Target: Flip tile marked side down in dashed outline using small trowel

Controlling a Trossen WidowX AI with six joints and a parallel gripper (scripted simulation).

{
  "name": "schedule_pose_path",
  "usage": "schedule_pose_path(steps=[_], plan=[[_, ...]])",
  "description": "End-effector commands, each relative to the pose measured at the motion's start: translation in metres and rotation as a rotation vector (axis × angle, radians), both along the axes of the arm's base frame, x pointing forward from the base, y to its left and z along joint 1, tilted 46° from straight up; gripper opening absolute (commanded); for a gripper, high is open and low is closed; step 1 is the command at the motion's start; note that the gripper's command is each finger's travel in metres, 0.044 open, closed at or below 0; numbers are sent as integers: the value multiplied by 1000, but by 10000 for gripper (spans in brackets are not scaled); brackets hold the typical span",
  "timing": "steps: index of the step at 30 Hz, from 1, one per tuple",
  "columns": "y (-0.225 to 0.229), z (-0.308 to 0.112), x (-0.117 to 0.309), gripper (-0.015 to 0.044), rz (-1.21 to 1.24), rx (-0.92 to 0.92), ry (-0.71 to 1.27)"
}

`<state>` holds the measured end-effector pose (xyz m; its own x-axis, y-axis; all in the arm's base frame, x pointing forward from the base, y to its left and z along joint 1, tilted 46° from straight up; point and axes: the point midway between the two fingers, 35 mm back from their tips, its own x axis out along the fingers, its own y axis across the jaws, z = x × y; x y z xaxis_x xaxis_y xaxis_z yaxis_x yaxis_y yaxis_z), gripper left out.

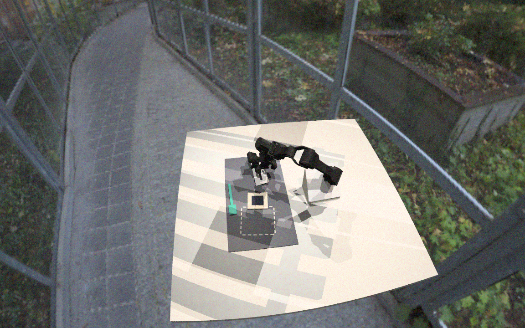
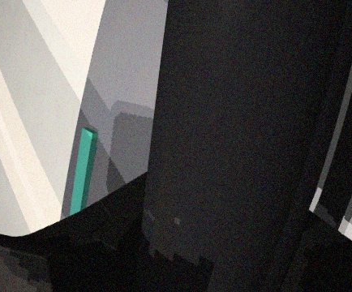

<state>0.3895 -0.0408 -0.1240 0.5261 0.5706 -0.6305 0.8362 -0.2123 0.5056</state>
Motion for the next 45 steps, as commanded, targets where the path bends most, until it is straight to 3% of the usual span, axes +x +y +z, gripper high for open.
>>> schedule_pose_path(steps=[1, 17, 45], plan=[[0, 7, 1, 0, -54, -8, -5], [8, 43, 0, 0, -280, 34, -45], [34, 12, -4, 0, -280, 36, -45]])
